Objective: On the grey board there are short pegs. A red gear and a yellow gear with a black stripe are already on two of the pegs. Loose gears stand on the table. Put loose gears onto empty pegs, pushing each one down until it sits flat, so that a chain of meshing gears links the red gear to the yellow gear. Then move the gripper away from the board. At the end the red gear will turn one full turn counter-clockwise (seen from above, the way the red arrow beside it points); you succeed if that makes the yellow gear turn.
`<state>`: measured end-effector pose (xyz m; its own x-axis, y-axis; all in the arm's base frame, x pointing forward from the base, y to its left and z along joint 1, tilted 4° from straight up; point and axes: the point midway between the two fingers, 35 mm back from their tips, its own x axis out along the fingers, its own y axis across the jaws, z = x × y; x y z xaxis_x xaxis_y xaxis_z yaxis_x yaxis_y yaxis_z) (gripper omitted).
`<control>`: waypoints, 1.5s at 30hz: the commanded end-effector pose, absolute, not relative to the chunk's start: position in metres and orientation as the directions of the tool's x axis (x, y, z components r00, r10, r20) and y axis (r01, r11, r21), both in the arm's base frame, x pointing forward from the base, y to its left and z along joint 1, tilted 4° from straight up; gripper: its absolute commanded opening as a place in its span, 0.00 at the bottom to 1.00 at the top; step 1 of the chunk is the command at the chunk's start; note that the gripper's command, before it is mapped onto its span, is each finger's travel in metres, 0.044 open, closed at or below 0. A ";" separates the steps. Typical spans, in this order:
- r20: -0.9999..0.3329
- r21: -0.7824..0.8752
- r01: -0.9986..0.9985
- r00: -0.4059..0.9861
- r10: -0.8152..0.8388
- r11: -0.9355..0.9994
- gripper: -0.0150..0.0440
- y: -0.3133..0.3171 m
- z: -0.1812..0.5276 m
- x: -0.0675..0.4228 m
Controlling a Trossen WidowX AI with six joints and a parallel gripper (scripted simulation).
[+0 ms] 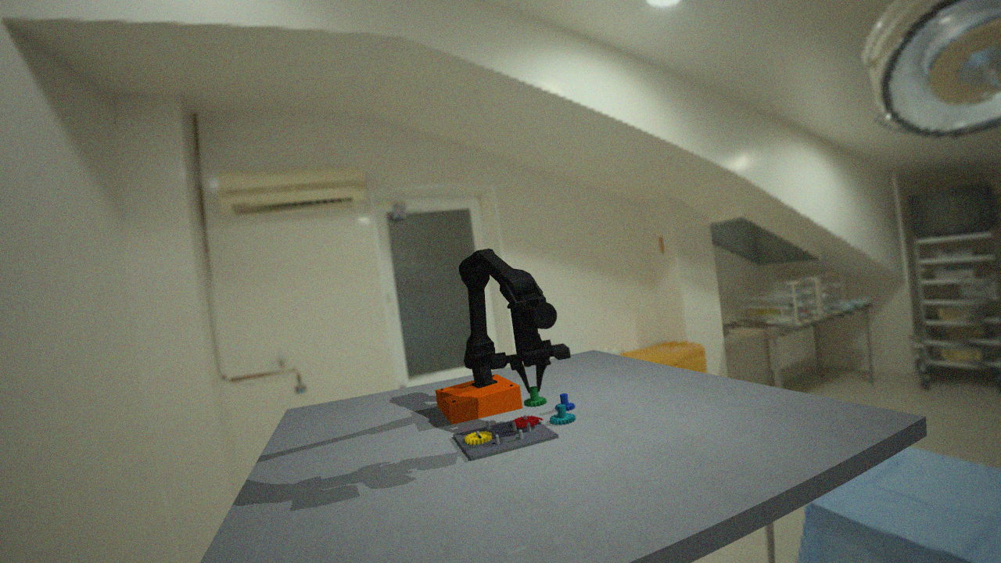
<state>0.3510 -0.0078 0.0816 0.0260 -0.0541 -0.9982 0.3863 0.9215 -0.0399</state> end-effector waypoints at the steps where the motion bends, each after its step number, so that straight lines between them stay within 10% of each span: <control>1: -0.998 -0.047 0.383 0.021 -0.060 0.922 0.25 -0.014 0.077 0.346; 45: -0.998 -0.049 0.383 0.020 -0.062 0.922 0.25 -0.027 0.067 0.335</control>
